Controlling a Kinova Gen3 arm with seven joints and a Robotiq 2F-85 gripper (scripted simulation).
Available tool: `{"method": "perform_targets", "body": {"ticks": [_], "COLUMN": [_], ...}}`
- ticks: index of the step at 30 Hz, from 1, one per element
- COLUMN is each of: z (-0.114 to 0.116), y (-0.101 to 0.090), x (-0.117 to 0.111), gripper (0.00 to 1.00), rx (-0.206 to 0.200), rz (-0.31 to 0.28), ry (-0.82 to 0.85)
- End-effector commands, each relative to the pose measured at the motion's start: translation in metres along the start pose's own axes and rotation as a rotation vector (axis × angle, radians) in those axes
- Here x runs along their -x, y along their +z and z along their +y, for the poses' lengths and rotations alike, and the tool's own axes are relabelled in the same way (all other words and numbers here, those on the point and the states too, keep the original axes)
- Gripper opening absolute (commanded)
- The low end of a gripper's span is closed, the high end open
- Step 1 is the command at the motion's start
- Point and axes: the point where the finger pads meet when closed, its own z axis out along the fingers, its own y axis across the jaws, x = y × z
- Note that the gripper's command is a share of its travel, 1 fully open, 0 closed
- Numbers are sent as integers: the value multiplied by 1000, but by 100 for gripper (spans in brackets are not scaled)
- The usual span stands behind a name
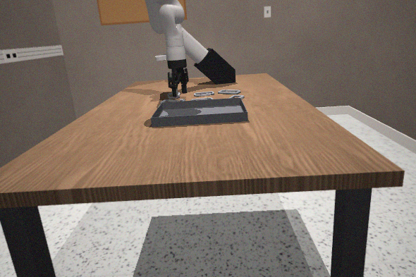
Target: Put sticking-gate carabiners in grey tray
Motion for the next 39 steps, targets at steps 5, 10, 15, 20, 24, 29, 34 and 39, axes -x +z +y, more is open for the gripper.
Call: {"method": "perform_targets", "body": {"ticks": [5, 10, 15, 20, 24, 29, 34, 39], "z": [2, 2, 2, 2, 2, 2, 2, 2], "y": [18, 18, 23, 23, 23, 23, 23, 23], "x": [-3, -3, -2, -2, -2, -2, -2, -2], "gripper": [100, 100, 100, 100, 100, 100, 0, 0], "rx": [7, 7, 7, 7, 7, 7, 7, 7], "rz": [11, 11, 11, 11, 11, 11, 11, 11], "ry": [-1, -1, -3, -3, -3, -3, -2, -2]}}
